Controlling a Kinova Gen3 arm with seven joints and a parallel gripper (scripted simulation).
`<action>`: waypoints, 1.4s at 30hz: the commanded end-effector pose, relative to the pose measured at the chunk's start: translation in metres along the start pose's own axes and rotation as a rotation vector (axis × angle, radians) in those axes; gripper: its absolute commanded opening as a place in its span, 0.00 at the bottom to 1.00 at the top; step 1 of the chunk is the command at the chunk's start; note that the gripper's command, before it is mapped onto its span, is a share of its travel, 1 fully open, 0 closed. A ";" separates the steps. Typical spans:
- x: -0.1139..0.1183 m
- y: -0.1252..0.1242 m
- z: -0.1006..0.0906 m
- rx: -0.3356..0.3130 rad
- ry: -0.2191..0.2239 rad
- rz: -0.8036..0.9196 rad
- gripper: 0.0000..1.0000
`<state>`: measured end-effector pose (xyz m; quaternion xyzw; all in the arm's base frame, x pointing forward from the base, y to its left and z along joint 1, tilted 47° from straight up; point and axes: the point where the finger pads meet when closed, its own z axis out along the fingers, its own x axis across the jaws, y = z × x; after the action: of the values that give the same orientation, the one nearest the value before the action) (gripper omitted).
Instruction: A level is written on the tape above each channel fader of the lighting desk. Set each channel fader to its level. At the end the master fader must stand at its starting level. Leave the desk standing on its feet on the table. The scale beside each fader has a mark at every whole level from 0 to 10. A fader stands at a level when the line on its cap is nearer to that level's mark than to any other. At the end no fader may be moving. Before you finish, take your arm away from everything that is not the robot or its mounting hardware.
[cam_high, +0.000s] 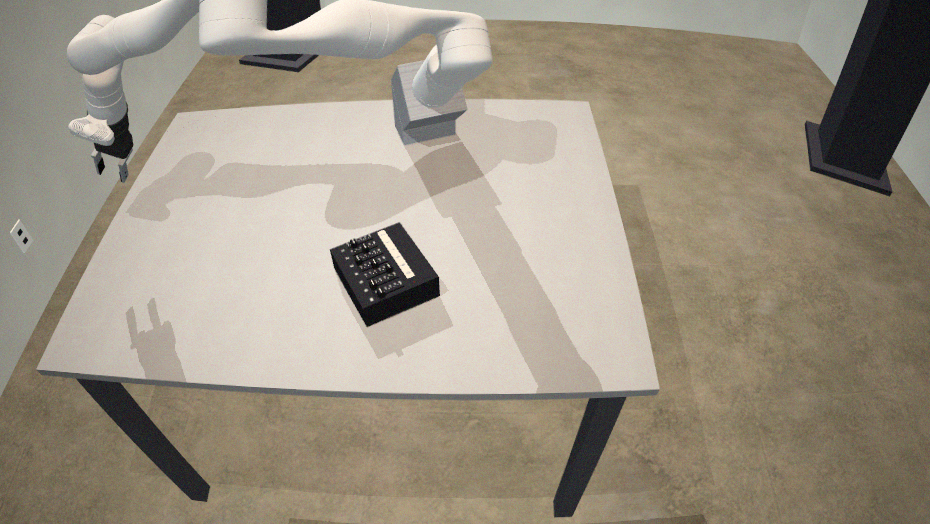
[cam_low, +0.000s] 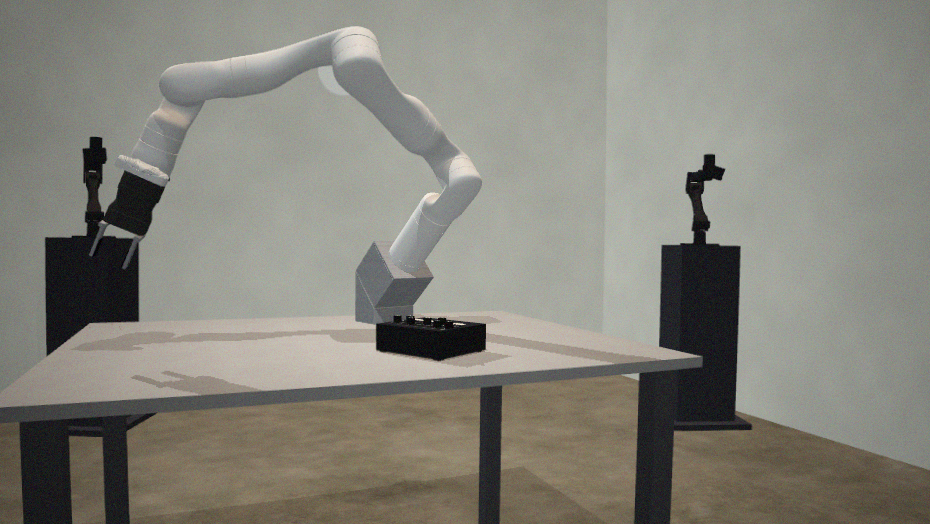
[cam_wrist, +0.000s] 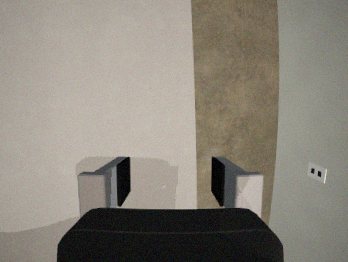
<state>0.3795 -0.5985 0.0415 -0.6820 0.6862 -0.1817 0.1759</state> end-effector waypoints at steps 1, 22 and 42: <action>-0.007 -0.008 -0.014 0.012 0.000 0.001 1.00; -0.186 -0.079 -0.134 0.145 -0.150 0.004 1.00; -0.402 -0.085 -0.220 0.221 -0.305 -0.050 1.00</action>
<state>0.3560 -0.2115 0.2559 -0.6912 0.6162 -0.1439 0.3490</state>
